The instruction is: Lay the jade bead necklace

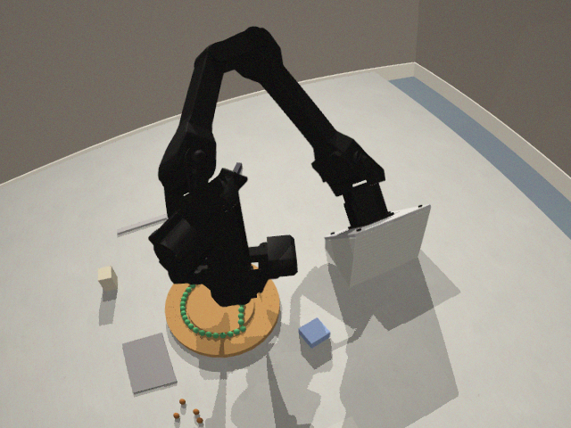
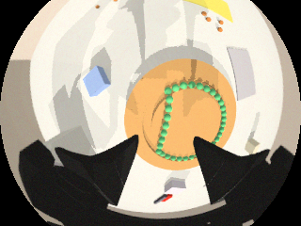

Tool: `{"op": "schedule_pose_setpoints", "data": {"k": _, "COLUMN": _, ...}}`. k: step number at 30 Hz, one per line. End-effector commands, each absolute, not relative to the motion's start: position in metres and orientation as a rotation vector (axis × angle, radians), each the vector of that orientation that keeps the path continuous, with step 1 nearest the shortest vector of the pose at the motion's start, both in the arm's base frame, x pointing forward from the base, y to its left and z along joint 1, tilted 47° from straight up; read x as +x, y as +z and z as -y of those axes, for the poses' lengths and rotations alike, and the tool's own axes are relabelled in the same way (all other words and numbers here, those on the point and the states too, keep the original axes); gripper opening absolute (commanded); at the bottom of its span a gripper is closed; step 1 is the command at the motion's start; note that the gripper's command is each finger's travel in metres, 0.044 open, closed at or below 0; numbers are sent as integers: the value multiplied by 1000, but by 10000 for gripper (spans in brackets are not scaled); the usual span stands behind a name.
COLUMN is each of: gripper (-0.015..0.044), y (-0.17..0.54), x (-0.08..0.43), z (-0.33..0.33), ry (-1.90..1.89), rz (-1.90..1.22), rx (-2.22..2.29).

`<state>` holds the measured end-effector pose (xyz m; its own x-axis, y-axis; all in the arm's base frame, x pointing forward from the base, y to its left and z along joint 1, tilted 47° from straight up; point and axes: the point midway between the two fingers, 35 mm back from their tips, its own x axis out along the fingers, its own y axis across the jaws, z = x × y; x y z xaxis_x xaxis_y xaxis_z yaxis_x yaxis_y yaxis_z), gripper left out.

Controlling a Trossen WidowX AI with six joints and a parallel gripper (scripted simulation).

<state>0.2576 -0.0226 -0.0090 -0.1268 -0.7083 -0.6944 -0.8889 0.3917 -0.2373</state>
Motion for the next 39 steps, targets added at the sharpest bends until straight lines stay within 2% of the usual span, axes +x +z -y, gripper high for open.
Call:
{"op": "schedule_pose_setpoints", "data": {"k": 1, "gripper": 120, "y": 17, "x": 241, "z": 33, "ry": 472, "rz": -1902, "rx": -1492}}
{"op": "schedule_pose_setpoints", "data": {"k": 39, "gripper": 120, "y": -3, "x": 229, "z": 65, "ry": 534, "rz": -1905, "rx": -1533}}
